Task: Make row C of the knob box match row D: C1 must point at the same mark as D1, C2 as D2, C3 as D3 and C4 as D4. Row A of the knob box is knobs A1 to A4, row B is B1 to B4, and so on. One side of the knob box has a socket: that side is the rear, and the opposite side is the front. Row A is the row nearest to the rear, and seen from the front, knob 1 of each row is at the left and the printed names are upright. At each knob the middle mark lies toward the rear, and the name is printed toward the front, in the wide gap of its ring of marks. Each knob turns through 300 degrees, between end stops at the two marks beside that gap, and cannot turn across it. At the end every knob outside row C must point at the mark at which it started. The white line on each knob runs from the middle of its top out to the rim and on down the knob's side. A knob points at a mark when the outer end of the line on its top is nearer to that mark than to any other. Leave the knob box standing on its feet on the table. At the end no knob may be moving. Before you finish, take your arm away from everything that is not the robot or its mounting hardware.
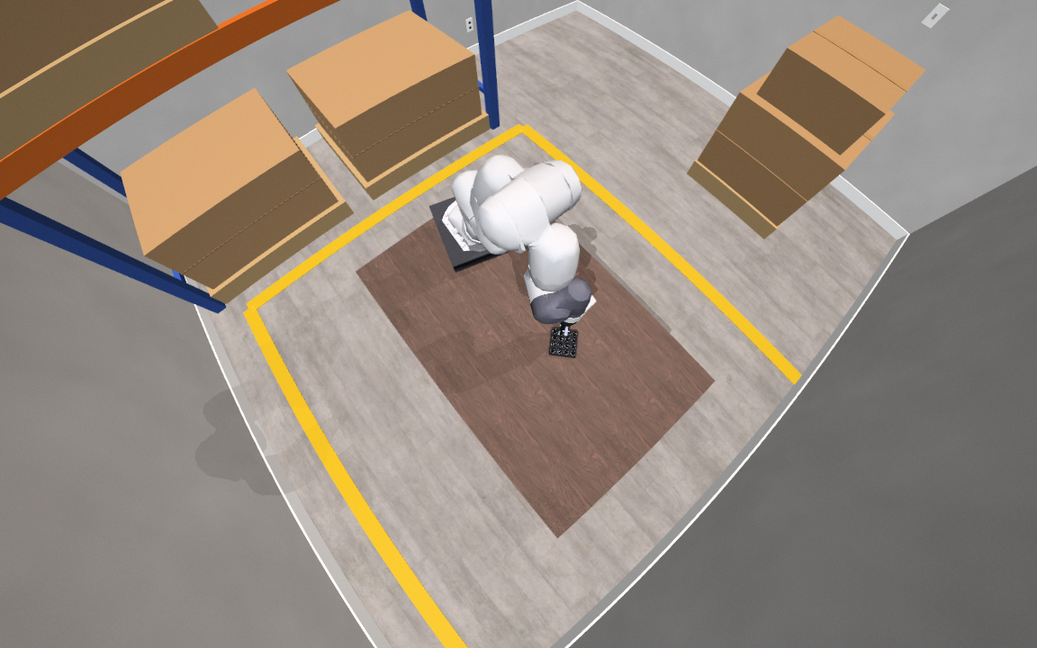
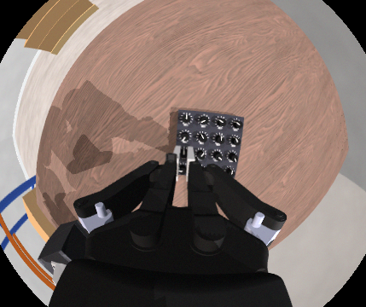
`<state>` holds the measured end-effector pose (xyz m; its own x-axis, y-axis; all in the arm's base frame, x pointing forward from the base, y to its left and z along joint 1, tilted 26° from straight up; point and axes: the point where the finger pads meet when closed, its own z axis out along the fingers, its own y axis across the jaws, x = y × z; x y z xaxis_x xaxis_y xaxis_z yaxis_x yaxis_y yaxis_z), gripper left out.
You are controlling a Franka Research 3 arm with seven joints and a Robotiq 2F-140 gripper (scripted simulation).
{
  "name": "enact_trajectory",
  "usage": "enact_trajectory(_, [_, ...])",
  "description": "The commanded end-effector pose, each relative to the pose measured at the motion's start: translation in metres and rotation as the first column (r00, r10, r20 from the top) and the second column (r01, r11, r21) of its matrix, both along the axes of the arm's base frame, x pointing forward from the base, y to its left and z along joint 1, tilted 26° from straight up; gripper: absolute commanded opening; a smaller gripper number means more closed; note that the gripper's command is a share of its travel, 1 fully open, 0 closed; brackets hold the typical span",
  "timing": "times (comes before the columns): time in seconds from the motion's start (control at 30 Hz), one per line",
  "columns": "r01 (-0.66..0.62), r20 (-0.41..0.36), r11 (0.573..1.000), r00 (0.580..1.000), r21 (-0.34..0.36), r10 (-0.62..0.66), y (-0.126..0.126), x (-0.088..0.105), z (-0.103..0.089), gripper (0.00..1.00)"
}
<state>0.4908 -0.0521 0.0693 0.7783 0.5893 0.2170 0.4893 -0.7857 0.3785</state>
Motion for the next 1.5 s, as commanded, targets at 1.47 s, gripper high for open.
enact_trajectory(1.47, [-0.019,0.0,1.0,1.0,-0.005,0.019,0.008,-0.011,0.029,0.12])
